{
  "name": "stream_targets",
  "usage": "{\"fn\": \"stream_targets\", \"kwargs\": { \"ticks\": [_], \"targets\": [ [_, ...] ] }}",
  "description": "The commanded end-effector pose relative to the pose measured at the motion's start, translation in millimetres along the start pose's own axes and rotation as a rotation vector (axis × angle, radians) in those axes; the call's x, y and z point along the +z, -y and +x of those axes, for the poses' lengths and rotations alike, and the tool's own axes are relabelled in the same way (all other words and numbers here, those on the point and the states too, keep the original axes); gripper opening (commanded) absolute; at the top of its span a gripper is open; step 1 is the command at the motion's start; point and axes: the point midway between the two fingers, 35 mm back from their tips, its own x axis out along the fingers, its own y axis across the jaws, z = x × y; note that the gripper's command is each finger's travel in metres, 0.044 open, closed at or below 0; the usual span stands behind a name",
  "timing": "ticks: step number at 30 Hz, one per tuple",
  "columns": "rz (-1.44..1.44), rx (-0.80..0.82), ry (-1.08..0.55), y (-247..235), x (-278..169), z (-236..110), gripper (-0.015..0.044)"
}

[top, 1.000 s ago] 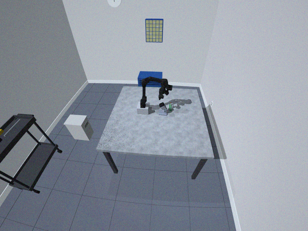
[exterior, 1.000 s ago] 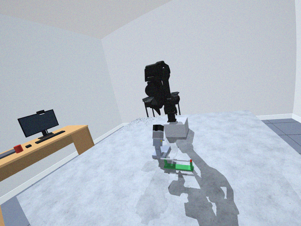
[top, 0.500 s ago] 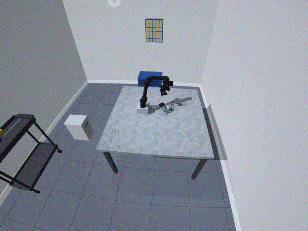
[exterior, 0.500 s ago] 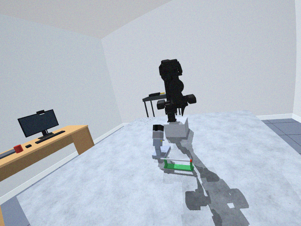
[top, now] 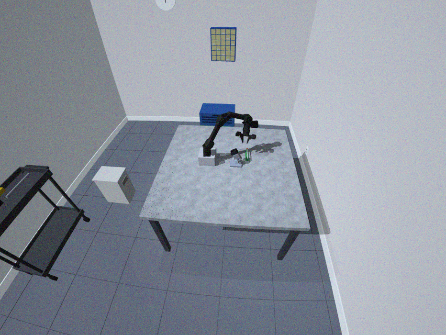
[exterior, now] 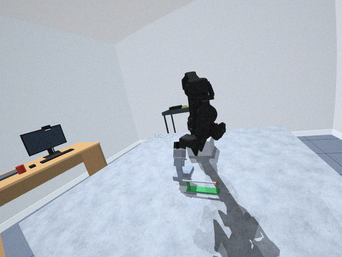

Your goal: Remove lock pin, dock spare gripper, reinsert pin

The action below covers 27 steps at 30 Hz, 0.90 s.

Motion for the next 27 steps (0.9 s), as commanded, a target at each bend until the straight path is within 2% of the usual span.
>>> {"fn": "stream_targets", "kwargs": {
  "ticks": [1,10,19,27],
  "targets": [
    [-0.27,-0.052,-0.047,25.0,9.7,16.8,0.018],
    [-0.27,-0.052,-0.047,25.4,10.8,20.9,0.018],
    [-0.27,-0.052,-0.047,26.8,24.8,85.5,0.018],
    [-0.27,-0.052,-0.047,28.2,26.7,96.7,0.018]
  ]
}}
